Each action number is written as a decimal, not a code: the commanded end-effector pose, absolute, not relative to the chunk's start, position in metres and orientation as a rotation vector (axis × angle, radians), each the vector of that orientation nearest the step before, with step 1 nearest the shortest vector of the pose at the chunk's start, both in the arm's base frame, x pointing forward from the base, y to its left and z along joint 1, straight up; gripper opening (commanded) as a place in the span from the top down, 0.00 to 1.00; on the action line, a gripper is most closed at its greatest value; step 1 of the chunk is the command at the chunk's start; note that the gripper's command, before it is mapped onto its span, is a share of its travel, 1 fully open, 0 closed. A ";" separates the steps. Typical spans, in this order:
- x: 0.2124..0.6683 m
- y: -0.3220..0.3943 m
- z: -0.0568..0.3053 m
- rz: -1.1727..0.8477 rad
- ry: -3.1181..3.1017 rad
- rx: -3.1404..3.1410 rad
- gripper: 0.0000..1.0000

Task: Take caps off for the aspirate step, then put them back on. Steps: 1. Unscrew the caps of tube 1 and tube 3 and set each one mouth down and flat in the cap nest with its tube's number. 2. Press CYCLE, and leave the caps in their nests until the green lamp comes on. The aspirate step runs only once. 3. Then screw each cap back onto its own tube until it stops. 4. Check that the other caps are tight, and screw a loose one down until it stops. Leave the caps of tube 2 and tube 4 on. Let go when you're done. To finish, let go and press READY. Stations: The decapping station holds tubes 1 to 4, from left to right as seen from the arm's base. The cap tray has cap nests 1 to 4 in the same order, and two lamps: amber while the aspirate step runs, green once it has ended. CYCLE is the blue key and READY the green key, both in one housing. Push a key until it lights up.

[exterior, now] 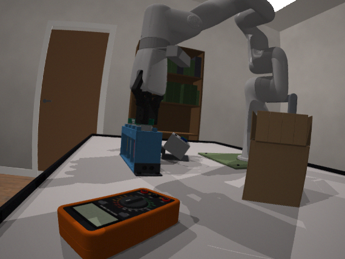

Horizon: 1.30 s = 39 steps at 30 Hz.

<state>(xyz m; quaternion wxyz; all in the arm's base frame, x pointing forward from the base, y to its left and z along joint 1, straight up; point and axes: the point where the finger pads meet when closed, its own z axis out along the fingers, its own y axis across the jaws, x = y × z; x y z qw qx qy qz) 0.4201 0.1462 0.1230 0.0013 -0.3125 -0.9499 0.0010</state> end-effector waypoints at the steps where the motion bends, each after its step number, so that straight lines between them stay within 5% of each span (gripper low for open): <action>1: 0.421 0.147 0.124 -0.004 -2.931 -1.128 1.00; 39: 0.421 0.147 0.123 -0.002 -1.416 -2.802 1.00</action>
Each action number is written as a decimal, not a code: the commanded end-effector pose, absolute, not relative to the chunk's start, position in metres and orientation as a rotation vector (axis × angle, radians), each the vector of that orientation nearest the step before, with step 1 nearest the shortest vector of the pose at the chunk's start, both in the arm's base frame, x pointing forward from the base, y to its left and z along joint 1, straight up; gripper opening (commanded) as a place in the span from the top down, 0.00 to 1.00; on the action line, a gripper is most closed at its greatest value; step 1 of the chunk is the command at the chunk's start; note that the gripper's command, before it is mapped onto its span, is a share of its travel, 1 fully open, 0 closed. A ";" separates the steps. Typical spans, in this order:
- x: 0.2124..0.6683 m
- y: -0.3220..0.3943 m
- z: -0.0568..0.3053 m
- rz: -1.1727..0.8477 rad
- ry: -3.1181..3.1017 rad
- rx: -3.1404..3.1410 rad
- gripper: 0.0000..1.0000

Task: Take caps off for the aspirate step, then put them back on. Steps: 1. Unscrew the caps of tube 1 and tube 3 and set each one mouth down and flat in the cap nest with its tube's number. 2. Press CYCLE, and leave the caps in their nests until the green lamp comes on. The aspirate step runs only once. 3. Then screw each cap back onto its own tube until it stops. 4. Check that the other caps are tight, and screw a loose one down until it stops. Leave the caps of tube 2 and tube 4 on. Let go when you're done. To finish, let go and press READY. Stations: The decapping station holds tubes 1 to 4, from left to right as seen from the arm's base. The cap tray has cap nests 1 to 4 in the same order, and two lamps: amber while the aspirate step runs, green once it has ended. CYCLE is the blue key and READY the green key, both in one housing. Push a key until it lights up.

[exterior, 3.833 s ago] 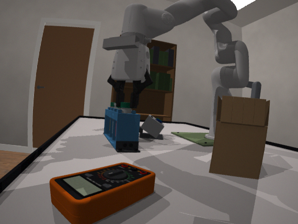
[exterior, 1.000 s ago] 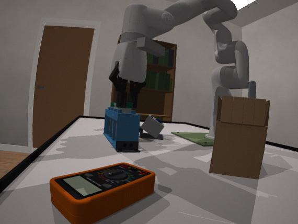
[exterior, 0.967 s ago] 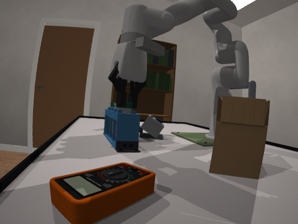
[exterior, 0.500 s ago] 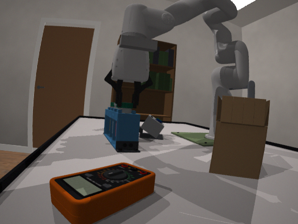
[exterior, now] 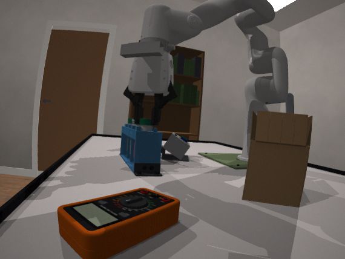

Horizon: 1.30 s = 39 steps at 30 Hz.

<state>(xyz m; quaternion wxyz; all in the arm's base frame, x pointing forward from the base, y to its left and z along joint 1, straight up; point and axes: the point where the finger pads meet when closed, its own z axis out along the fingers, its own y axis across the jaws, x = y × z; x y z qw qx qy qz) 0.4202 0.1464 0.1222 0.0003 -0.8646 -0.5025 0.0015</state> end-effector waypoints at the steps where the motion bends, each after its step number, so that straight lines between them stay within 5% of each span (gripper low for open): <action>1: 0.421 0.147 0.123 -0.002 -1.416 -2.802 1.00; 5: 0.421 0.147 0.123 -0.002 -1.416 -2.802 1.00; 6: 0.421 0.147 0.123 -0.002 -1.416 -2.802 0.54; 18: 0.421 0.147 0.123 -0.002 -1.416 -2.802 0.54; 39: 0.421 0.147 0.124 -0.003 -2.575 -1.797 0.54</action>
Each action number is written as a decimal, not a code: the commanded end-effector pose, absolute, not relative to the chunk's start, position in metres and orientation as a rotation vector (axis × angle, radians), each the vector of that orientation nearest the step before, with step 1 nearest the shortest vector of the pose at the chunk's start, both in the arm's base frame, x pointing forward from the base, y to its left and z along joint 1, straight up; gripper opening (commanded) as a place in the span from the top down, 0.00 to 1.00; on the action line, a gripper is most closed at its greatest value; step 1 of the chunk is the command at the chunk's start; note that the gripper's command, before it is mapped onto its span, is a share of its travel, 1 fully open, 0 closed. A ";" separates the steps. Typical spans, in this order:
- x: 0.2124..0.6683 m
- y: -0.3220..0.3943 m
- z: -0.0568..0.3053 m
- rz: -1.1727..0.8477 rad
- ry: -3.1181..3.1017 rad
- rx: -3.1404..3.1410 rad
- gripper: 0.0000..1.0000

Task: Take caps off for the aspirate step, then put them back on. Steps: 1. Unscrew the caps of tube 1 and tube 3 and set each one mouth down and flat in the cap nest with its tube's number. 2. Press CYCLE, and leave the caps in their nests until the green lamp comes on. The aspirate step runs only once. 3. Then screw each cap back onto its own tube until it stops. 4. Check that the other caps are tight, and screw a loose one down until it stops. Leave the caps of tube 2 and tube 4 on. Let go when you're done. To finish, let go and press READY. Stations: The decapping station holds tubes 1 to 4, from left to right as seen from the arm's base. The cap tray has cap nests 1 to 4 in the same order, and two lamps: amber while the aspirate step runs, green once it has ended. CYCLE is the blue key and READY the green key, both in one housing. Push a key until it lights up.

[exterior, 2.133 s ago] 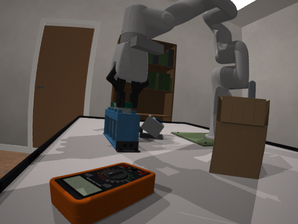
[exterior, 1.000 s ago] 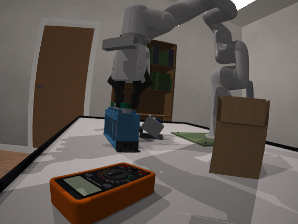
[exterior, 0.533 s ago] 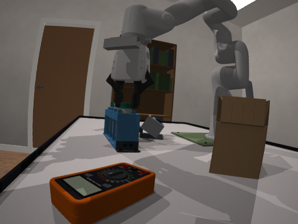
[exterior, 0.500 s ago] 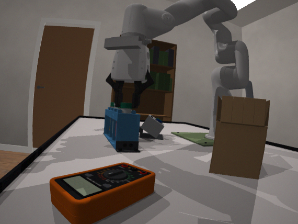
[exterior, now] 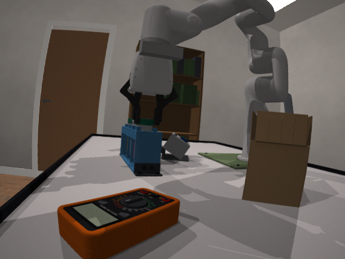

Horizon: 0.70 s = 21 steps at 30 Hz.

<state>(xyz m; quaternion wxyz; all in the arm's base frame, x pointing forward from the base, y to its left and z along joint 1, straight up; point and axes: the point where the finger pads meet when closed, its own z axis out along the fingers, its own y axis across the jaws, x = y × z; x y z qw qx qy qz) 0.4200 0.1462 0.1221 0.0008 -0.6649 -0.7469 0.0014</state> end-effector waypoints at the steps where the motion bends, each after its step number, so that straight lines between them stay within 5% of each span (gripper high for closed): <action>1: 0.421 0.147 0.124 -0.003 -2.613 -1.741 0.54; 21: 0.421 0.147 0.124 -0.004 -2.984 -0.980 0.54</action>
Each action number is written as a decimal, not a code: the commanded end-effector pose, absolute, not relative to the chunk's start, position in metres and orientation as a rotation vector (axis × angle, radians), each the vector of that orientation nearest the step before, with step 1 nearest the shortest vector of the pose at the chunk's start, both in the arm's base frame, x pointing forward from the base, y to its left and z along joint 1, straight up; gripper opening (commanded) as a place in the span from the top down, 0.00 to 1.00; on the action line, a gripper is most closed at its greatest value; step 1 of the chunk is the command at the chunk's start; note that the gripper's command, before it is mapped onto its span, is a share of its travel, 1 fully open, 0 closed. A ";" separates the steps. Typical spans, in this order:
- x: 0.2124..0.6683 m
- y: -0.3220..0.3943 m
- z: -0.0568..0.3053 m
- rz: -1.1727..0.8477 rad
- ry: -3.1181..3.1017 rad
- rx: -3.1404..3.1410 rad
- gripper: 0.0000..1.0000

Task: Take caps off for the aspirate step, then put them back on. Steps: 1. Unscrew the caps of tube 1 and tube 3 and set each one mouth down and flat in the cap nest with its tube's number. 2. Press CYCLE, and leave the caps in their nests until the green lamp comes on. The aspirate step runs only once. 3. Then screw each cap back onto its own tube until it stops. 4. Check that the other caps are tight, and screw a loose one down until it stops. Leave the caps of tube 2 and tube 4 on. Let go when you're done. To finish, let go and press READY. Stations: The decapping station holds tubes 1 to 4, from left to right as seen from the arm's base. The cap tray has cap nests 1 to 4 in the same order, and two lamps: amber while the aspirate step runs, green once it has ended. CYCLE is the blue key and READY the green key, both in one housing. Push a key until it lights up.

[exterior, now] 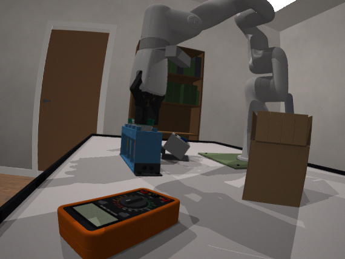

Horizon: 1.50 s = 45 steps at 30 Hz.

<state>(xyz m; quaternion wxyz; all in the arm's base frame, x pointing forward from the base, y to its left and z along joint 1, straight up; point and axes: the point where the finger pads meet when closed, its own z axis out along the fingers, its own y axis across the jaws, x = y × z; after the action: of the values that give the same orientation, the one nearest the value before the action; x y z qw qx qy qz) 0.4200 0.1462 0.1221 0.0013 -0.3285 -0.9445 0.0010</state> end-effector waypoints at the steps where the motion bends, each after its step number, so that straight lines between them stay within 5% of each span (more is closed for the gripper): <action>1: 0.421 0.147 0.124 -0.004 -2.984 -0.980 0.54; 3: 0.421 0.147 0.124 -0.004 -2.984 -0.980 0.54; 4: 0.421 0.147 0.124 -0.004 -2.984 -0.980 1.00; 19: 0.421 0.147 0.124 -0.004 -2.958 -1.054 1.00; 45: 0.421 0.147 0.123 -0.002 -1.931 -2.476 1.00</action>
<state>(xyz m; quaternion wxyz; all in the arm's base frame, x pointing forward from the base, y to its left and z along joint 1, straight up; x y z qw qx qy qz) 0.4201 0.1463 0.1216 0.0007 -0.7105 -0.7037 0.0016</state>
